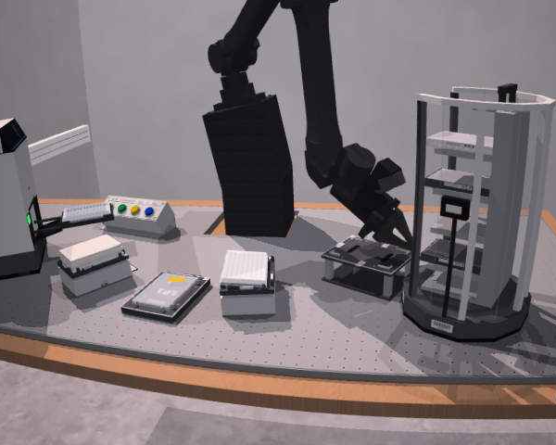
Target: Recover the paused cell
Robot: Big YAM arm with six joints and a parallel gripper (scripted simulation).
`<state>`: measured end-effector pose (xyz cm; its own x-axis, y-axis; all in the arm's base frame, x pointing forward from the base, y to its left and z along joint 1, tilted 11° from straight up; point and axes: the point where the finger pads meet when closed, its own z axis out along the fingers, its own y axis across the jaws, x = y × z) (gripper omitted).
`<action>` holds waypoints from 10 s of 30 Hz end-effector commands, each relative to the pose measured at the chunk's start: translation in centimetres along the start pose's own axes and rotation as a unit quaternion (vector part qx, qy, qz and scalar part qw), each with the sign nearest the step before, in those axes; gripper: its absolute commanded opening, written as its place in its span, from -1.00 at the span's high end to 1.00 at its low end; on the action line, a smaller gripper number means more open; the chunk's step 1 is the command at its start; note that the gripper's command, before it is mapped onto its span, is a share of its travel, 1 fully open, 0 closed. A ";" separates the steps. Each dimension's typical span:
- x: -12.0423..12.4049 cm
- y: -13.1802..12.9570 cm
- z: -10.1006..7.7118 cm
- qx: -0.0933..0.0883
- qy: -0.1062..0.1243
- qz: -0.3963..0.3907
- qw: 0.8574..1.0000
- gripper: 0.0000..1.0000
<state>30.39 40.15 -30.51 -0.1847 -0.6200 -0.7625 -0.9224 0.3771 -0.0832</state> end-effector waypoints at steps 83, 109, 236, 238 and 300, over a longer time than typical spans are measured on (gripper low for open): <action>1.2 0.2 -10.6 -0.002 -0.007 -0.001 1.000 1.00; -3.9 0.1 -13.5 -0.001 -0.009 -0.003 1.000 1.00; -18.1 -15.2 -26.9 0.155 0.449 0.257 0.842 1.00; -18.0 -15.9 -27.1 0.156 0.446 0.257 0.843 1.00; -10.6 -28.6 -38.5 0.258 0.409 0.434 0.760 1.00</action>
<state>44.07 10.29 2.05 -0.9820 -0.1861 0.0316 -0.1887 0.9645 -0.1847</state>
